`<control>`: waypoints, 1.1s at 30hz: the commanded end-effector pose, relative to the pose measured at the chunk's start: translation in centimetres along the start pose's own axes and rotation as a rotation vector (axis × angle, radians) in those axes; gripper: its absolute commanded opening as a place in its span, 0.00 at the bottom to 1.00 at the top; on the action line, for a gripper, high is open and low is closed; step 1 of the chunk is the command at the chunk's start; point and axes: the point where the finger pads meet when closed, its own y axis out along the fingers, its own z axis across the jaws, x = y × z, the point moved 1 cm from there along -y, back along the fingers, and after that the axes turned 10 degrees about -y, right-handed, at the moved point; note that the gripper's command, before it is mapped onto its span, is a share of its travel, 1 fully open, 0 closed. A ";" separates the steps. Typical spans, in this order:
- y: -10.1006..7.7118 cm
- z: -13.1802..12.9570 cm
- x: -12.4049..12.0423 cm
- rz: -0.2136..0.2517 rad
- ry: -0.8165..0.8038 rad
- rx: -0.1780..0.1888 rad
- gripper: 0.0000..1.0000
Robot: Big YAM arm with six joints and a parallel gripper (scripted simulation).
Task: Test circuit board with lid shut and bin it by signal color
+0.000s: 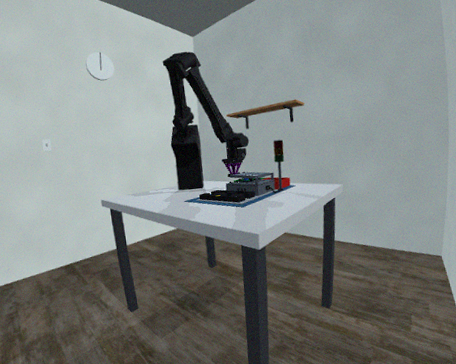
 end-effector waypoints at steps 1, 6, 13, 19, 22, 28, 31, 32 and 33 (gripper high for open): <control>1.6 0.1 -0.2 -0.006 0.001 0.016 0.00; 1.6 0.1 -0.2 -0.006 0.001 0.016 0.00; 1.7 0.0 -0.2 -0.006 0.002 0.015 0.00; 1.9 0.0 -0.2 -0.006 0.001 0.016 0.00; 1.9 0.0 -0.2 -0.006 0.001 0.016 0.00; 1.9 0.0 -0.2 -0.006 0.001 0.016 0.00; 1.9 0.0 -0.2 -0.006 0.001 0.016 0.00; 1.9 0.0 -0.2 -0.006 0.001 0.016 0.00; 1.9 0.0 -0.2 -0.006 0.001 0.016 0.00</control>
